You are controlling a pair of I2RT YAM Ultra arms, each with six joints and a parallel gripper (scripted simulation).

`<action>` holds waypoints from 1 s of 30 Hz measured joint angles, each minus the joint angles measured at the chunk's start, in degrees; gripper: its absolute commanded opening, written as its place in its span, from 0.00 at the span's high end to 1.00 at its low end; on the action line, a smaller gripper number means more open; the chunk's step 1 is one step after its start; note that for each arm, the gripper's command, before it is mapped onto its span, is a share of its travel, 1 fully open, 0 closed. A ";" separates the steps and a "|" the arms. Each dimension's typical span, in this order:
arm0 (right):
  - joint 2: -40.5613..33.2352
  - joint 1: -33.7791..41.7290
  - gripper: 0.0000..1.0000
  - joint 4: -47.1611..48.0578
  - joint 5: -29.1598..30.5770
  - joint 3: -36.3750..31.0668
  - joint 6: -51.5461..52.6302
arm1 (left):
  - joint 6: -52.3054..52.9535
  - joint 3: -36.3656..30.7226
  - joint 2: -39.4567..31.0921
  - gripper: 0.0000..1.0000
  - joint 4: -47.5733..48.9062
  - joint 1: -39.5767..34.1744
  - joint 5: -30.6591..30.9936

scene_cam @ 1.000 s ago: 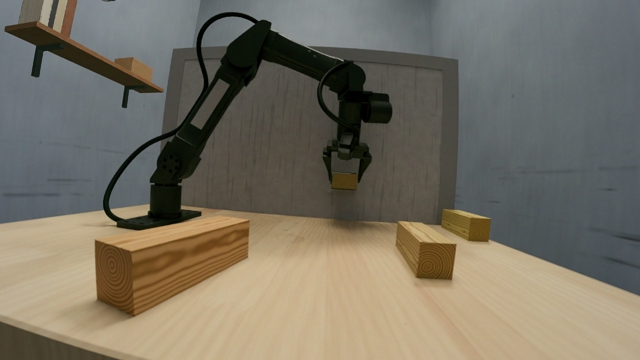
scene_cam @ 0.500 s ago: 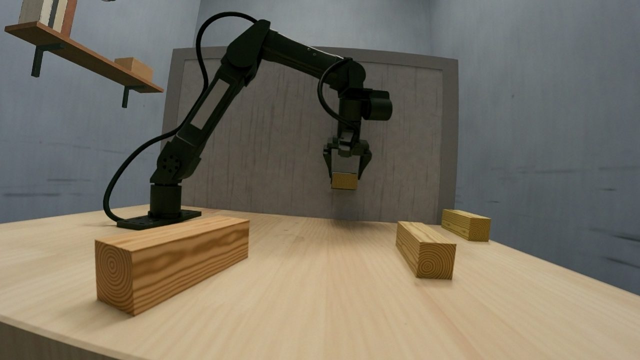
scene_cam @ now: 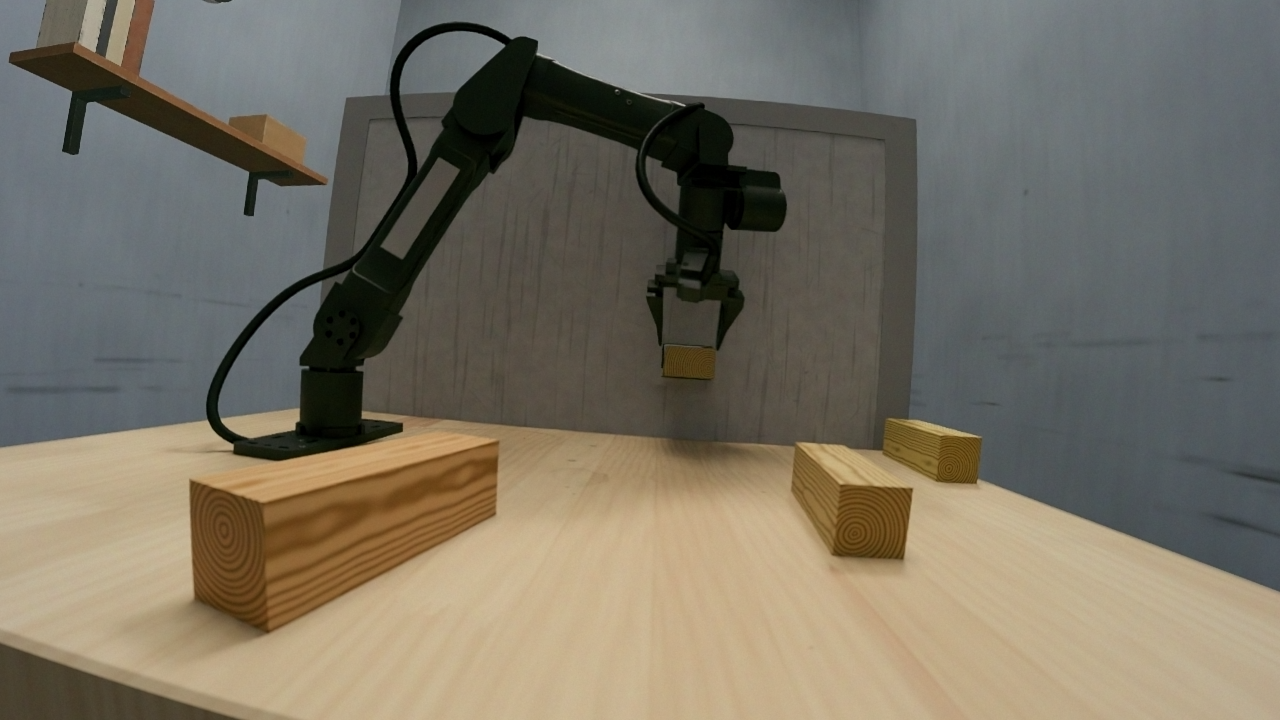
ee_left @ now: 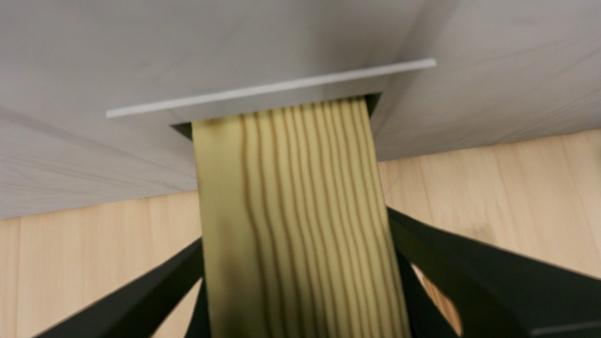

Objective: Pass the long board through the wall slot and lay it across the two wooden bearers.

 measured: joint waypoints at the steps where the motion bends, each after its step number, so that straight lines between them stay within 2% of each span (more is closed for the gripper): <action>1: 0.00 -0.20 0.22 -0.59 0.00 0.63 -0.13 | 0.00 0.00 0.00 1.00 0.00 0.00 0.00; 24: 1.64 -3.67 0.22 -12.98 -0.35 16.15 -3.39 | 0.00 0.00 0.00 1.00 0.00 0.00 0.00; 30: 0.42 -4.11 0.22 -13.99 -0.37 16.24 -3.45 | 0.00 0.00 0.00 1.00 0.00 0.00 0.00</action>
